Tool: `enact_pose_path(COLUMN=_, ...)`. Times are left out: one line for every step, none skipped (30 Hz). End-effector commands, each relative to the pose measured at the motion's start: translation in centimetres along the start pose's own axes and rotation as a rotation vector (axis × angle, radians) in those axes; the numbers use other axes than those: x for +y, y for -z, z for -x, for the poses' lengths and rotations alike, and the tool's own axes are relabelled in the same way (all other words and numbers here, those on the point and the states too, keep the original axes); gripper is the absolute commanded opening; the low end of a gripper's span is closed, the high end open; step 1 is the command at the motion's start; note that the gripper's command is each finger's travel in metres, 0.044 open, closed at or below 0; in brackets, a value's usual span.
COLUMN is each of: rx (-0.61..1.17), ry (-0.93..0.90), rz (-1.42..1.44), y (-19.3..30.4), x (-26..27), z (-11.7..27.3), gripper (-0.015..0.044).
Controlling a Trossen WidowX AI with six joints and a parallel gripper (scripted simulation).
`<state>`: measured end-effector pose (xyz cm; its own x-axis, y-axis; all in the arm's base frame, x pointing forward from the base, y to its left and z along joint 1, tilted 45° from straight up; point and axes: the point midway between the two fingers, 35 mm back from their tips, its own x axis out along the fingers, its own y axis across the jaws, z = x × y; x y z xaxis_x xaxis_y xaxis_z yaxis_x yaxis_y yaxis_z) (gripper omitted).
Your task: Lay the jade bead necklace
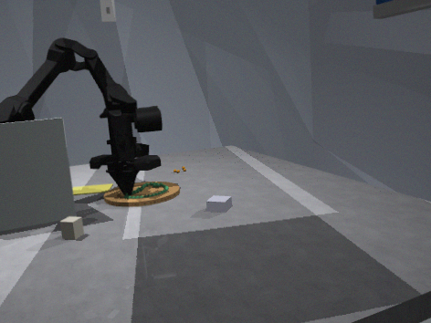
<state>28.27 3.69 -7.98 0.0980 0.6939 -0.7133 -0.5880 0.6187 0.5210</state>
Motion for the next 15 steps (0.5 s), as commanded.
enact_pose_path(rx=0.0, ry=0.0, rz=0.0, y=-0.01, x=-0.01, z=0.02, gripper=0.0)
enact_pose_path(rx=0.0, ry=0.0, rz=0.0, y=-0.01, x=-0.01, z=0.02, gripper=0.0)
enact_pose_path(rx=0.0, ry=0.0, rz=0.0, y=-0.01, x=-0.01, z=0.02, gripper=0.0)
enact_pose_path(rx=0.0, ry=0.0, rz=0.0, y=-0.01, x=-0.01, z=0.02, gripper=0.0)
enact_pose_path(rx=0.0, ry=0.0, rz=0.0, y=-0.01, x=0.0, z=0.07, gripper=0.0)
enact_pose_path(rx=-0.001, ry=-0.002, rz=-0.003, y=0.02, x=0.04, z=0.21, gripper=0.0)
enact_pose_path(rx=-0.002, ry=-0.004, rz=-0.006, y=0.06, x=0.11, z=0.42, gripper=0.0)
enact_pose_path(rx=-0.003, ry=-0.006, rz=-0.008, y=0.08, x=0.15, z=0.55, gripper=0.0)
enact_pose_path(rx=-0.003, ry=-0.006, rz=-0.009, y=0.09, x=0.17, z=0.6, gripper=0.0)
enact_pose_path(rx=-0.003, ry=-0.006, rz=-0.009, y=0.09, x=0.17, z=0.6, gripper=0.0)
enact_pose_path(rx=-0.003, ry=-0.006, rz=-0.009, y=0.09, x=0.17, z=0.6, gripper=0.0)
enact_pose_path(rx=-0.003, ry=-0.006, rz=-0.009, y=0.09, x=0.17, z=0.6, gripper=0.0)
enact_pose_path(rx=-0.003, ry=-0.006, rz=-0.009, y=0.13, x=0.2, z=0.6, gripper=0.0)
enact_pose_path(rx=-0.003, ry=-0.006, rz=-0.009, y=0.26, x=0.3, z=0.6, gripper=0.0)
enact_pose_path(rx=-0.003, ry=-0.006, rz=-0.009, y=0.46, x=0.48, z=0.6, gripper=0.0)
